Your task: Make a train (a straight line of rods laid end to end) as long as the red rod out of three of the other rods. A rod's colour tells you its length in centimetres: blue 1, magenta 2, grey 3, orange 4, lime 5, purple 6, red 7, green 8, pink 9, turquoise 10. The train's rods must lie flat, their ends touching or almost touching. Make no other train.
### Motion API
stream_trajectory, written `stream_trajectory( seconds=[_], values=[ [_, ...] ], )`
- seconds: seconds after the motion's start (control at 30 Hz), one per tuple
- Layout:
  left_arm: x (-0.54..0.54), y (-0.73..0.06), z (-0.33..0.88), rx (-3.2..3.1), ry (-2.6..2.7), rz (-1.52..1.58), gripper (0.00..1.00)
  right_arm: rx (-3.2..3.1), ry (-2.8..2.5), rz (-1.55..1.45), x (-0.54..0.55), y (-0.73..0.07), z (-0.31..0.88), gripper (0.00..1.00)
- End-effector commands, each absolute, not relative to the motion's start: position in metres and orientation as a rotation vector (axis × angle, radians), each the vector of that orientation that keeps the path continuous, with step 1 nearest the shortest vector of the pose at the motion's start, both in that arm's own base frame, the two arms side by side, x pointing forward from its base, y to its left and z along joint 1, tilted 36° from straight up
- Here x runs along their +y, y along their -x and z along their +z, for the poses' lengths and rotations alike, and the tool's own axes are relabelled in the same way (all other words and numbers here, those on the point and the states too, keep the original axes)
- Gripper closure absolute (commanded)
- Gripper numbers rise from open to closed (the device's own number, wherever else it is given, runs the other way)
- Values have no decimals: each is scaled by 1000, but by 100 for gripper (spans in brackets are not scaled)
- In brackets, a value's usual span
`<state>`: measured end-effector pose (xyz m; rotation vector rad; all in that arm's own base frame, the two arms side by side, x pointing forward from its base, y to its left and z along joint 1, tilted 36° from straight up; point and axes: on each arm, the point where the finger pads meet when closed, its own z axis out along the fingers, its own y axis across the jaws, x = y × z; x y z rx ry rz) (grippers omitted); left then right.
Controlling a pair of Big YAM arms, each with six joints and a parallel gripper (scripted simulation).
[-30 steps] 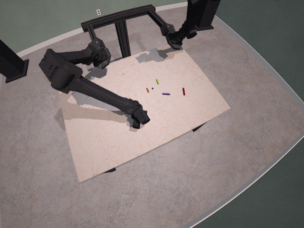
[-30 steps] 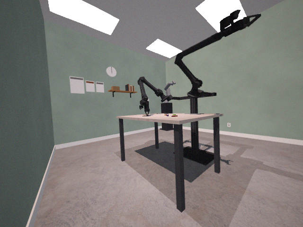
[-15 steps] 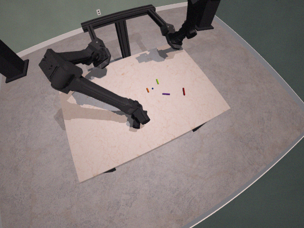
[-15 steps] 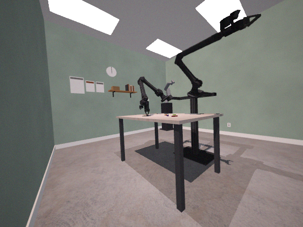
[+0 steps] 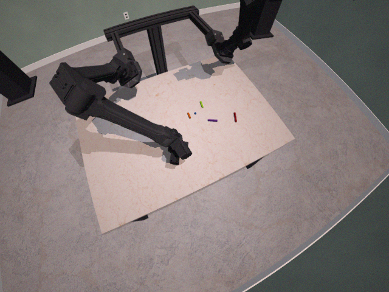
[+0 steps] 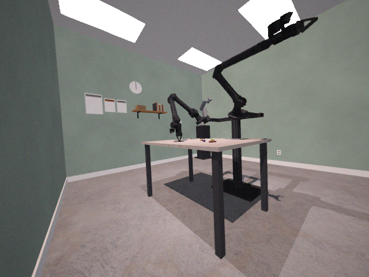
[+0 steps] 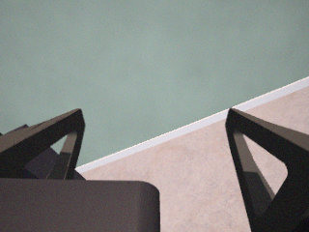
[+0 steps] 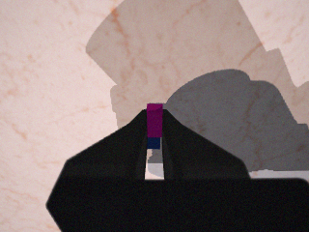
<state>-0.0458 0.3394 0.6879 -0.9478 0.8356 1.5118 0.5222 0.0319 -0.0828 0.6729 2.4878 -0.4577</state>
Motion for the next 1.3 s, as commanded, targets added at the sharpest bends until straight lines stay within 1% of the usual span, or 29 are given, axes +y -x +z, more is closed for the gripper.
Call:
stream_trajectory(
  seconds=[0.0, 1.27],
  values=[
    [336, 50, 687, 830, 964, 1512, 0, 2492, -675, -466, 25, -528, -89, 96],
    [336, 50, 687, 830, 964, 1512, 0, 2499, -656, -463, 36, -522, -93, 96]
  ],
)
